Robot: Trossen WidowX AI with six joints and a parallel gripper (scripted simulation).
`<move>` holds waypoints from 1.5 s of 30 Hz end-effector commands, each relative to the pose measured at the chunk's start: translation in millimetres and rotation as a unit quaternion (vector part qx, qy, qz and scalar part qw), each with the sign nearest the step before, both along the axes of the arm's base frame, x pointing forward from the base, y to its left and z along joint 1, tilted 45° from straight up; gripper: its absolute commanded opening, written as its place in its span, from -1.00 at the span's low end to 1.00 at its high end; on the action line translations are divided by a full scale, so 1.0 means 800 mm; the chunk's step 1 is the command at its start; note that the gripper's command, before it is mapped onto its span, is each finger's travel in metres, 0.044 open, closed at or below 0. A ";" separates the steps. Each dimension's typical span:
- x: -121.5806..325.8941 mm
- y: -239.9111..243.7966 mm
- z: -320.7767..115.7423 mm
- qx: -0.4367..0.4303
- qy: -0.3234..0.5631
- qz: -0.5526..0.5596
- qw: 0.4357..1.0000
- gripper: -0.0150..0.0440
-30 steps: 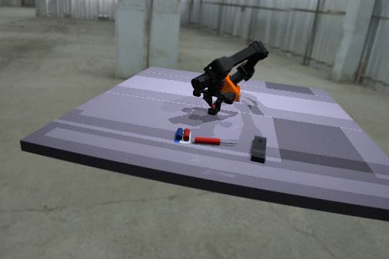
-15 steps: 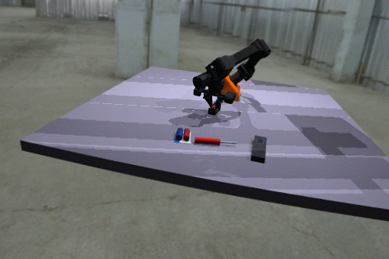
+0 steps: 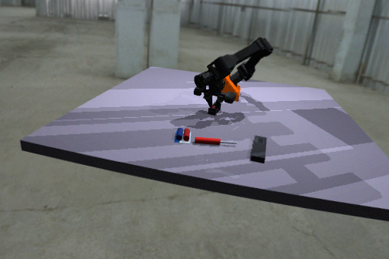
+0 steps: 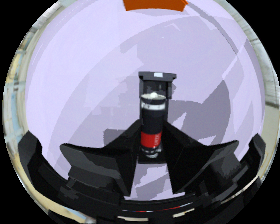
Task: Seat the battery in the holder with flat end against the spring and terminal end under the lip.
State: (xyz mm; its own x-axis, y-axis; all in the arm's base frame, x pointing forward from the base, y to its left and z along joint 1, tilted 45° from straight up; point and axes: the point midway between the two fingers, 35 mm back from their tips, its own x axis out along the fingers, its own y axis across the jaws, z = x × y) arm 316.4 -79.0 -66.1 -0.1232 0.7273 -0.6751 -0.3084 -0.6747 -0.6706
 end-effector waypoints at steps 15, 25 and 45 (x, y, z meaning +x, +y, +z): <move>0.002 0.002 -0.002 -0.015 -0.031 -0.028 0.999 -0.25; 0.000 0.004 -0.002 -0.022 -0.043 -0.041 0.998 -0.25; -0.005 0.009 -0.001 -0.036 -0.068 -0.065 0.995 -0.25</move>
